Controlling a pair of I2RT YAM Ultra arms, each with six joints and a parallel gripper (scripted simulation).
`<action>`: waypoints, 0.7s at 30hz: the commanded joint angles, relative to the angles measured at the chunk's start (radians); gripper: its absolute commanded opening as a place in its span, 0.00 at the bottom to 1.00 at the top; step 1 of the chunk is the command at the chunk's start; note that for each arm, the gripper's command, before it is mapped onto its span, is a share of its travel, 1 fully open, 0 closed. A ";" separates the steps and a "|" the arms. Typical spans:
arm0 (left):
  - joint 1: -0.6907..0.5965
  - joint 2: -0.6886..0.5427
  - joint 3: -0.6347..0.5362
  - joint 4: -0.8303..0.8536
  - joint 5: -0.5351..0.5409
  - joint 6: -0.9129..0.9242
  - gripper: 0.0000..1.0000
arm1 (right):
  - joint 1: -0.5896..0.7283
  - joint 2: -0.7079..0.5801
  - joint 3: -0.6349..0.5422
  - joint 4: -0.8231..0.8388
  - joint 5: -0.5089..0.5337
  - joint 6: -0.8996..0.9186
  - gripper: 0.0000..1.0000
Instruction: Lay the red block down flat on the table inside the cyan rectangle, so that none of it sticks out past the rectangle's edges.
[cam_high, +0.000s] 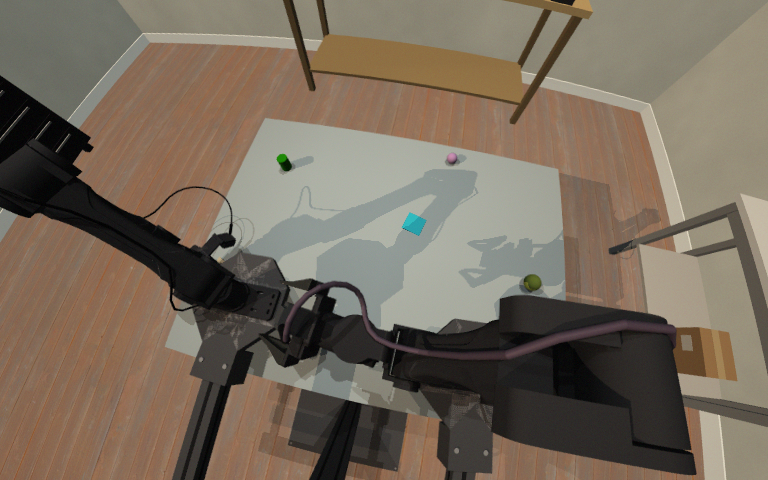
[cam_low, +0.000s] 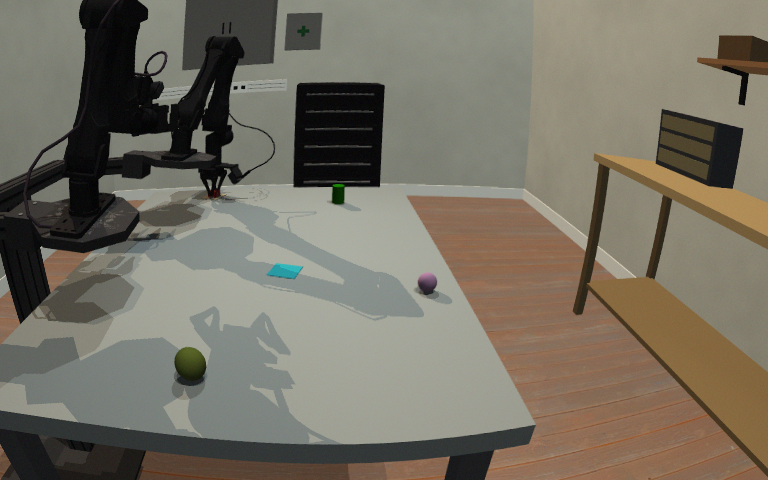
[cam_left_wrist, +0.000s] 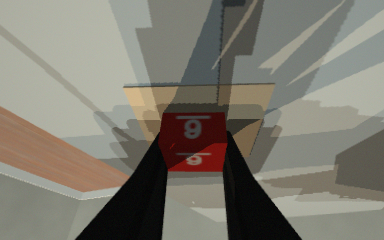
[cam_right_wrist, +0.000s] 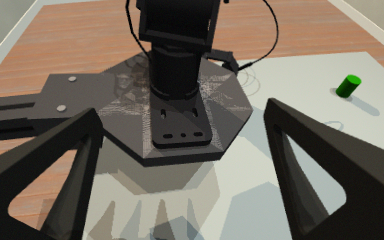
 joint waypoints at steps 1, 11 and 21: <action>0.011 0.014 0.002 0.005 0.017 0.006 0.27 | -0.004 -0.003 0.003 0.028 -0.003 -0.002 1.00; 0.016 -0.035 -0.016 -0.034 0.027 0.014 0.27 | -0.004 -0.003 0.003 0.028 -0.003 -0.002 1.00; 0.043 -0.324 -0.009 -0.298 0.029 0.039 0.27 | -0.004 -0.003 0.003 0.028 -0.003 -0.002 1.00</action>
